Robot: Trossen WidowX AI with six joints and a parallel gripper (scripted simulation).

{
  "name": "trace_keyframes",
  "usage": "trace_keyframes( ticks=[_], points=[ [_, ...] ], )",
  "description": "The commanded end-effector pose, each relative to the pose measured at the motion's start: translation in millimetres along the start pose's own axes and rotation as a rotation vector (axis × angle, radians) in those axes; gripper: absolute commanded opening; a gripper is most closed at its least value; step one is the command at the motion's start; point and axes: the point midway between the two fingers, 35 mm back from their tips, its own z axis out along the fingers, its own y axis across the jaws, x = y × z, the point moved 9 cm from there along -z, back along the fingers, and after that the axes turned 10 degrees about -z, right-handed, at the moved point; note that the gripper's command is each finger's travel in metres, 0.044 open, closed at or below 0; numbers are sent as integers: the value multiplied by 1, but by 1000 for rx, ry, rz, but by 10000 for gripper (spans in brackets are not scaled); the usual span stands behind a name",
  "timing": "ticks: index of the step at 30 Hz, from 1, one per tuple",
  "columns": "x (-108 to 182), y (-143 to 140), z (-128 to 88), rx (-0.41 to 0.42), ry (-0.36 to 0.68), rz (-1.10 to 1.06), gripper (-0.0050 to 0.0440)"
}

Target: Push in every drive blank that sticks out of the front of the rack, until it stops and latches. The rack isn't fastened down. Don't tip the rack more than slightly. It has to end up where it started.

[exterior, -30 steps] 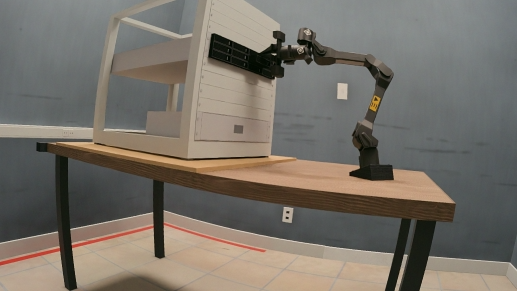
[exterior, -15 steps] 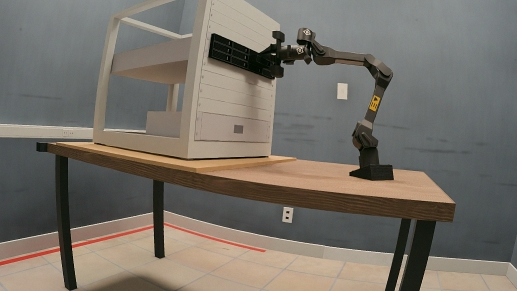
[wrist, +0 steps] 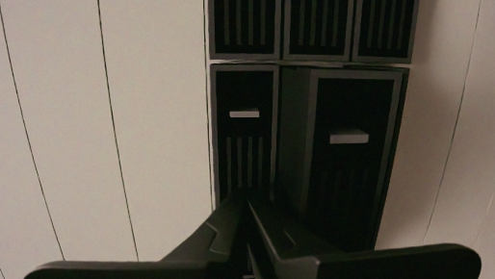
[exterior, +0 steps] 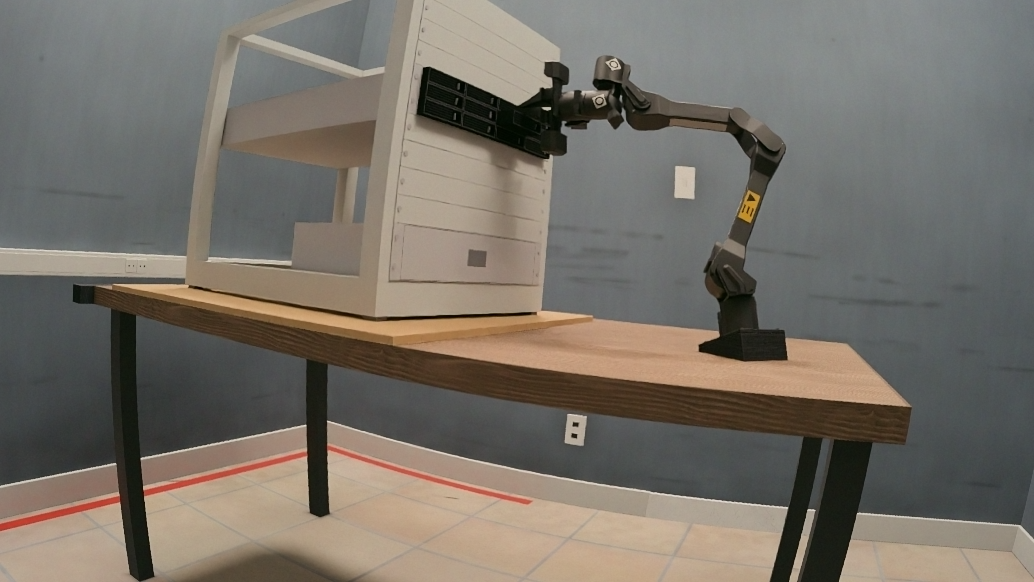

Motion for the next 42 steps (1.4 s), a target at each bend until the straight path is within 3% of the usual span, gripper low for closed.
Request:
trace_keyframes(
  ticks=[1,42],
  points=[
    [-4,7,-1,-23,-8,10,-50],
    [-5,8,5,-23,-8,10,-50]
  ],
)
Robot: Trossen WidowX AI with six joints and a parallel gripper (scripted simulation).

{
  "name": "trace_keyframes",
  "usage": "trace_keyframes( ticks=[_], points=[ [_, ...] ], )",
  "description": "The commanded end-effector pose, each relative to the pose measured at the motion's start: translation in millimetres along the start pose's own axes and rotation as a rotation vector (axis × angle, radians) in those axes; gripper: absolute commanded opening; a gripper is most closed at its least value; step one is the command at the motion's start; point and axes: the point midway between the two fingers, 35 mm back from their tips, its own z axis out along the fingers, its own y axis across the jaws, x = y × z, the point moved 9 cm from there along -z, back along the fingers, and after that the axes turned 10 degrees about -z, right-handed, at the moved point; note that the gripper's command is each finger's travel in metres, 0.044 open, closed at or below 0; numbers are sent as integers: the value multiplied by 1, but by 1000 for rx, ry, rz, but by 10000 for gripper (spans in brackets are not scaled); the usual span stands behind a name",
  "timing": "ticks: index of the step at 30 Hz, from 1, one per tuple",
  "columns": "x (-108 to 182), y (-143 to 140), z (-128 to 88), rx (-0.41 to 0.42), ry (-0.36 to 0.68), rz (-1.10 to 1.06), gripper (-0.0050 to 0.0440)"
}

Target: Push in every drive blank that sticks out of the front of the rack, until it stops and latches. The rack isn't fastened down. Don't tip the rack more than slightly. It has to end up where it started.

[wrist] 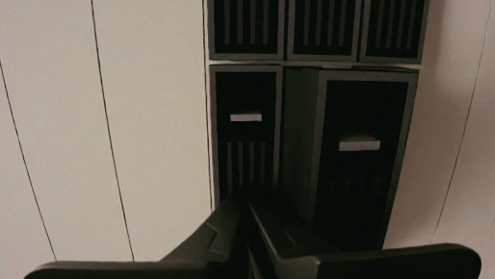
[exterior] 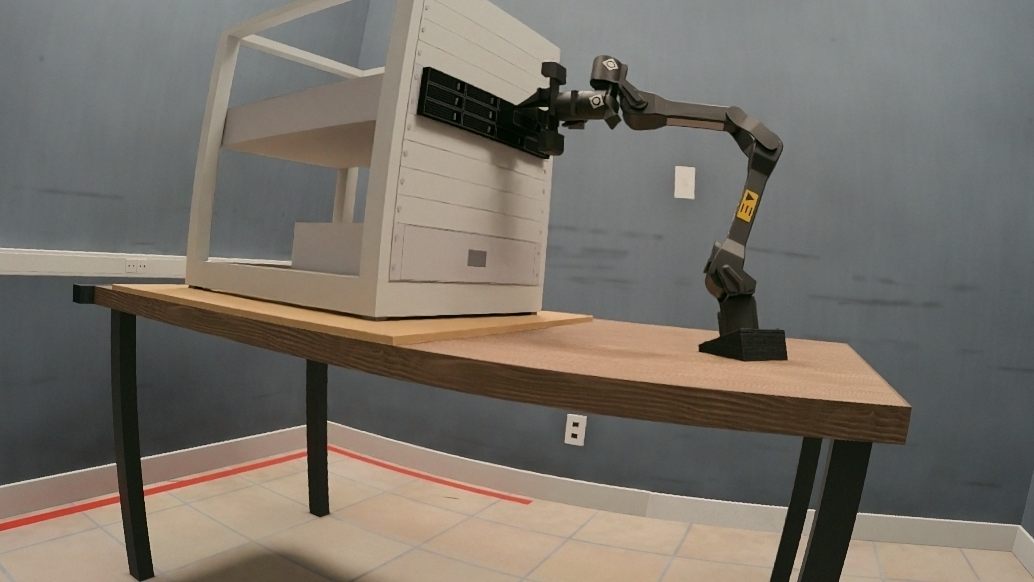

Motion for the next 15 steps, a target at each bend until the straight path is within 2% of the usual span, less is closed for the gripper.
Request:
trace_keyframes(
  ticks=[1,15],
  points=[
    [-5,8,-1,-23,-8,10,-50],
    [-4,8,1,-23,-8,10,-50]
  ],
)
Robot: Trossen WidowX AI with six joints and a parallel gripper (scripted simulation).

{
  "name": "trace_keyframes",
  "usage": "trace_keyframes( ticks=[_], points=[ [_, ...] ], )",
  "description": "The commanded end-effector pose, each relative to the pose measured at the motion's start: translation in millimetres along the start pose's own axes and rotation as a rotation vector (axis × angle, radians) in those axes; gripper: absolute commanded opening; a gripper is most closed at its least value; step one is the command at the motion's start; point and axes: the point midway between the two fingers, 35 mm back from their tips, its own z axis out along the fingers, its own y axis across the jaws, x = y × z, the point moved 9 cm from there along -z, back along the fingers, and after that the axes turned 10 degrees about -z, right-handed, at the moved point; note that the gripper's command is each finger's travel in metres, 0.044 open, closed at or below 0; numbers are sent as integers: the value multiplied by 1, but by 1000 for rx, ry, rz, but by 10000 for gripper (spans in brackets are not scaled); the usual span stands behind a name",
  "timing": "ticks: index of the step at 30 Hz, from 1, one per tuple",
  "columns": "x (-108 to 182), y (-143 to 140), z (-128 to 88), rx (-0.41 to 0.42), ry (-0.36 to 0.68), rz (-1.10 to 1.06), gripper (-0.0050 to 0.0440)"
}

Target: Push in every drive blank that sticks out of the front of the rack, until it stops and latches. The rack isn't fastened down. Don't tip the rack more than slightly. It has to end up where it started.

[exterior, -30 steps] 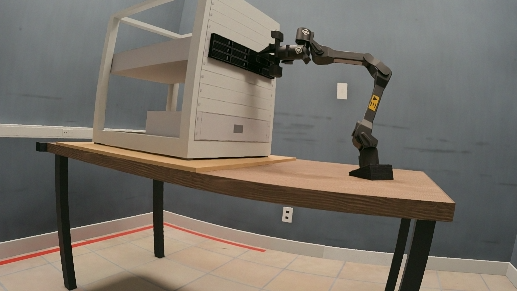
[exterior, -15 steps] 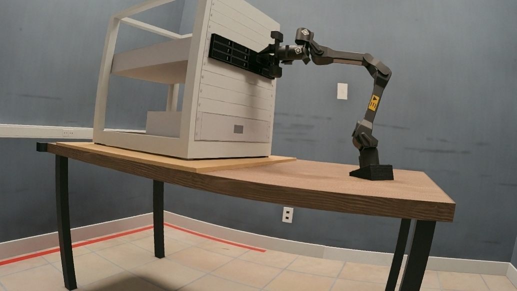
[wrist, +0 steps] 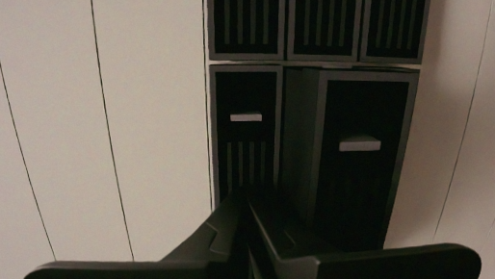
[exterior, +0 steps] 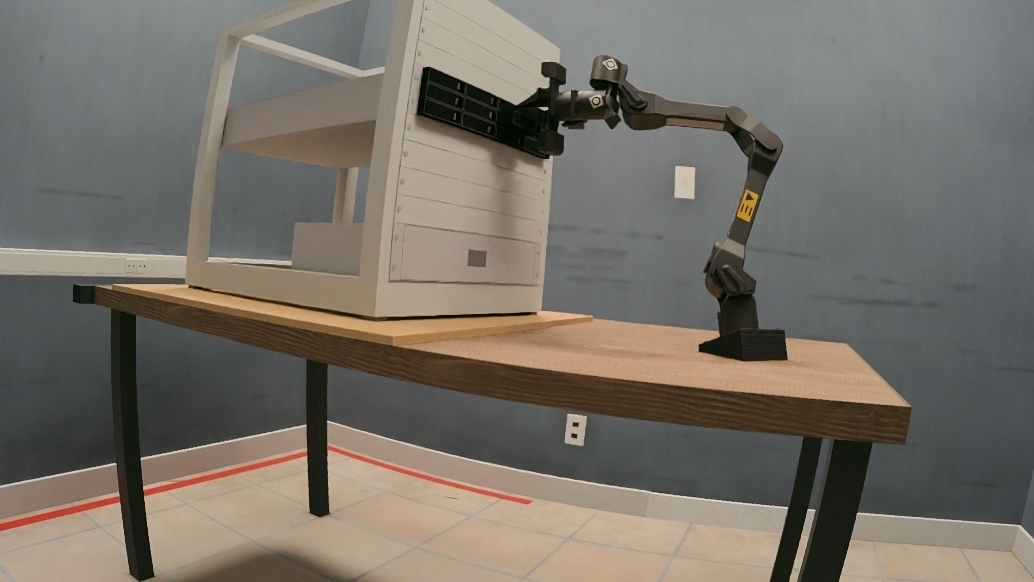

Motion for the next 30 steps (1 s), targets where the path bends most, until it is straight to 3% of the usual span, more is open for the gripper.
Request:
trace_keyframes(
  ticks=[1,25,30],
  points=[
    [-4,8,1,-23,-8,10,-50],
    [-4,7,-2,-23,-8,10,-50],
    [-4,6,-28,-23,-8,10,-50]
  ],
)
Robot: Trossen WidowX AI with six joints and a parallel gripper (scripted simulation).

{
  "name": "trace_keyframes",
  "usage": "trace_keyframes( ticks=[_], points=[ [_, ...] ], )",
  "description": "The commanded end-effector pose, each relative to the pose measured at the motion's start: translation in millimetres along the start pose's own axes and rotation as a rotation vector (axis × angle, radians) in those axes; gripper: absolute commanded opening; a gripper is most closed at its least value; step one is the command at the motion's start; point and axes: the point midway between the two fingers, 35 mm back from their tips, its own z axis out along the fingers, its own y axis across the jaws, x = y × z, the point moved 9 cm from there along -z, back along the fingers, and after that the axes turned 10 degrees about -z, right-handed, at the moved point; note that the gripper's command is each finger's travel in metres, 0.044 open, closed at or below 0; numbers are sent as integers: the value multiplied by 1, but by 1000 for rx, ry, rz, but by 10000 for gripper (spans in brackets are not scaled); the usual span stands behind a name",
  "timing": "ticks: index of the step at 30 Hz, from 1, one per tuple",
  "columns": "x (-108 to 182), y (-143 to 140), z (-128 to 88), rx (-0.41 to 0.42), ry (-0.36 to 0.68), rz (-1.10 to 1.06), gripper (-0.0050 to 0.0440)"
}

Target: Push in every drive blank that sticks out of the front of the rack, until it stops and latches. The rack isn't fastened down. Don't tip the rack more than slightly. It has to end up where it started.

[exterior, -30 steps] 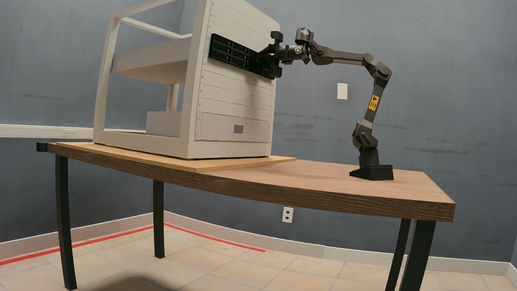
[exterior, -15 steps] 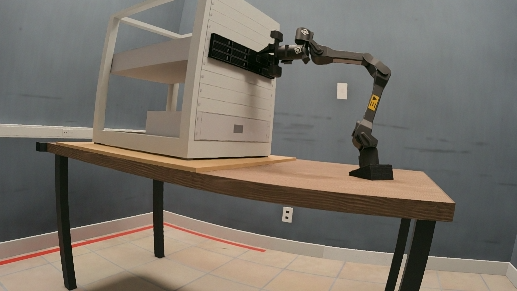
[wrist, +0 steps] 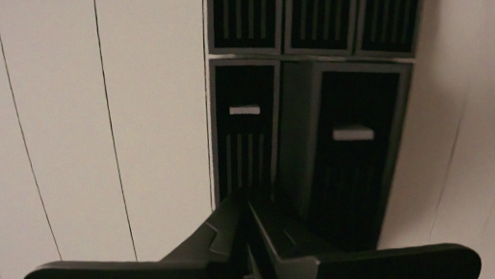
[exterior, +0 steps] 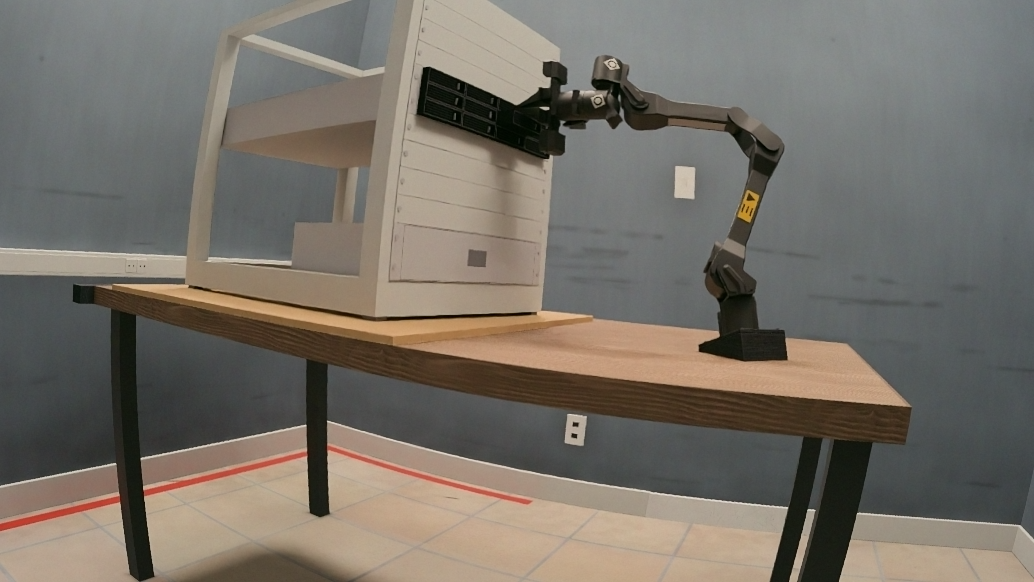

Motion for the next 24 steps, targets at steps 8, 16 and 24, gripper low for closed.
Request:
trace_keyframes(
  ticks=[8,16,24],
  points=[
    [-5,6,-53,-23,-15,8,-50],
    [-4,-1,-55,-23,-15,8,-50],
    [3,-29,-65,-23,-15,8,-50]
  ],
)
